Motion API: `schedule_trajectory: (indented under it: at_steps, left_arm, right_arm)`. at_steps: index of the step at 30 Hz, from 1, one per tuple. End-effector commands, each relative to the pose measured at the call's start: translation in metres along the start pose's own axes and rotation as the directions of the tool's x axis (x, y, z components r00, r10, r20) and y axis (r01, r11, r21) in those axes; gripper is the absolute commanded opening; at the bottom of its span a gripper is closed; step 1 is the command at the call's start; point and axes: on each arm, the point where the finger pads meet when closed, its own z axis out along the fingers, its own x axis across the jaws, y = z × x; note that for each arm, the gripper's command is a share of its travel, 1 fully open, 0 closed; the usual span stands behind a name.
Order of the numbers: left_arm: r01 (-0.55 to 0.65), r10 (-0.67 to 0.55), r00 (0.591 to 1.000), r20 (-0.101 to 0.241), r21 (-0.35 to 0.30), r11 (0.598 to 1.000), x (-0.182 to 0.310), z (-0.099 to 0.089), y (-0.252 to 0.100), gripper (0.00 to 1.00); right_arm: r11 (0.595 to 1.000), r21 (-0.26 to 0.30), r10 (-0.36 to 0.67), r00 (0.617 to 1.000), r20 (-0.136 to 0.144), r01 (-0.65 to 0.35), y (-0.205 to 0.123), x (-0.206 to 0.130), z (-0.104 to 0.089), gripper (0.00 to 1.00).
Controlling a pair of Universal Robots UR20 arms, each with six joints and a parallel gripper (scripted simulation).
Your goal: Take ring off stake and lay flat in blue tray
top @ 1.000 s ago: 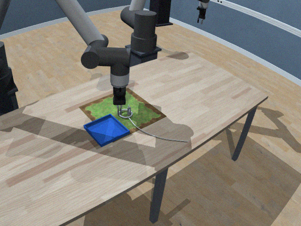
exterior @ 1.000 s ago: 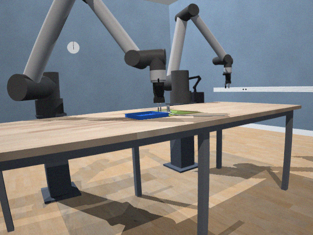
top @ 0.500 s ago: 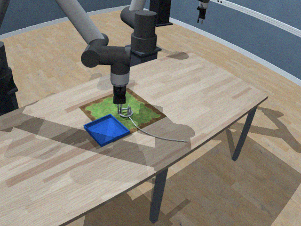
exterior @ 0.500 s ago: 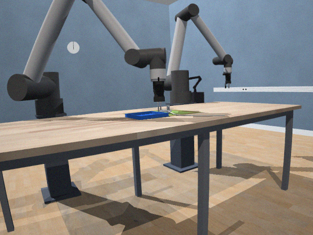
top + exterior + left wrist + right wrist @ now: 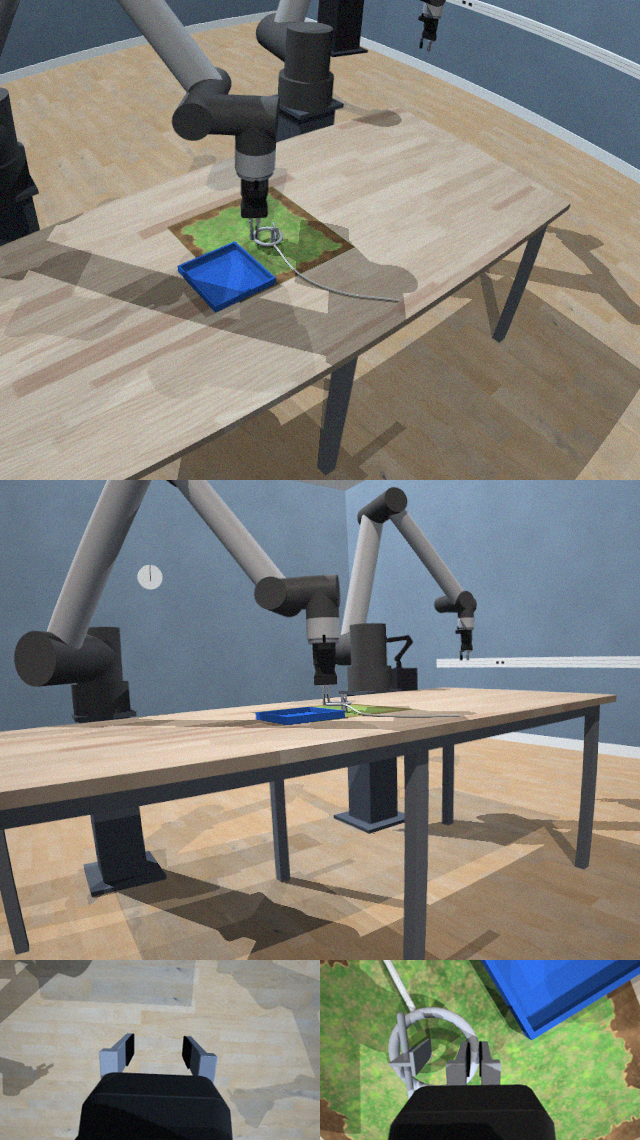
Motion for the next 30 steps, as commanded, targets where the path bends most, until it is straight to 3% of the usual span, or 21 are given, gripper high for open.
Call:
schedule_trajectory:
  at_steps: [1, 30]
  left_arm:
    - [0.000, 0.000, 1.000, 0.000, -0.001, 1.000, 0.000, -0.001, 0.000, 1.00]
    - [0.000, 0.000, 1.000, 0.000, -0.001, 1.000, 0.000, -0.001, 0.000, 1.00]
  right_arm:
    - [1.000, 0.001, 0.000, 1.000, 0.001, 0.000, 0.000, 0.000, -0.003, 0.00]
    - [1.000, 0.001, 0.000, 1.000, 0.001, 0.000, 0.011, -0.003, -0.009, 0.00]
